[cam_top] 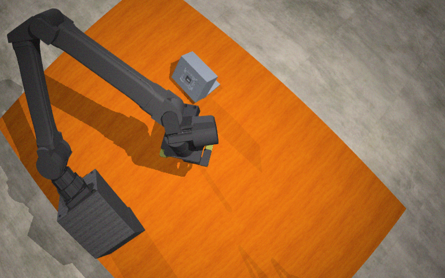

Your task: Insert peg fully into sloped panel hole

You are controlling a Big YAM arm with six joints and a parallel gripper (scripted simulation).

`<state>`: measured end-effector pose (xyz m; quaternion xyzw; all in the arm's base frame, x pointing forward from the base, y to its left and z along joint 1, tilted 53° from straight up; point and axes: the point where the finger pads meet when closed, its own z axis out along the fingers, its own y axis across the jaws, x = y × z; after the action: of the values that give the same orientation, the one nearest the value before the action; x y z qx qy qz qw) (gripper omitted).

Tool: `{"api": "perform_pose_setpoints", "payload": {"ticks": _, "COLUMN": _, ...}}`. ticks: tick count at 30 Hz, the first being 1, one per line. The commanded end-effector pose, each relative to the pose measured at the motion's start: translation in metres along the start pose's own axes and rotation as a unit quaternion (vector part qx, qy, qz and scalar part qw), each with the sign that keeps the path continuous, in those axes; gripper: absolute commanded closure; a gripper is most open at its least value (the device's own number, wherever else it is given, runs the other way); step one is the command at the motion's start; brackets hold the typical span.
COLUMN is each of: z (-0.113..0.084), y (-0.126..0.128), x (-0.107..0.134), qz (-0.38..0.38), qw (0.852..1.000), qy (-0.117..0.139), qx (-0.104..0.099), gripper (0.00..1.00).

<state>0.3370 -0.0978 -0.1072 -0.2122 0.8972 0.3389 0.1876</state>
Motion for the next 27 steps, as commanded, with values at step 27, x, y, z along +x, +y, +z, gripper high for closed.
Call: {"api": "perform_pose_setpoints", "payload": {"ticks": 27, "z": 0.053, "y": 0.005, "x": -0.021, "qz": -0.008, "qw": 0.998, "qy": -0.033, "qx": -0.054, "gripper": 0.00}}
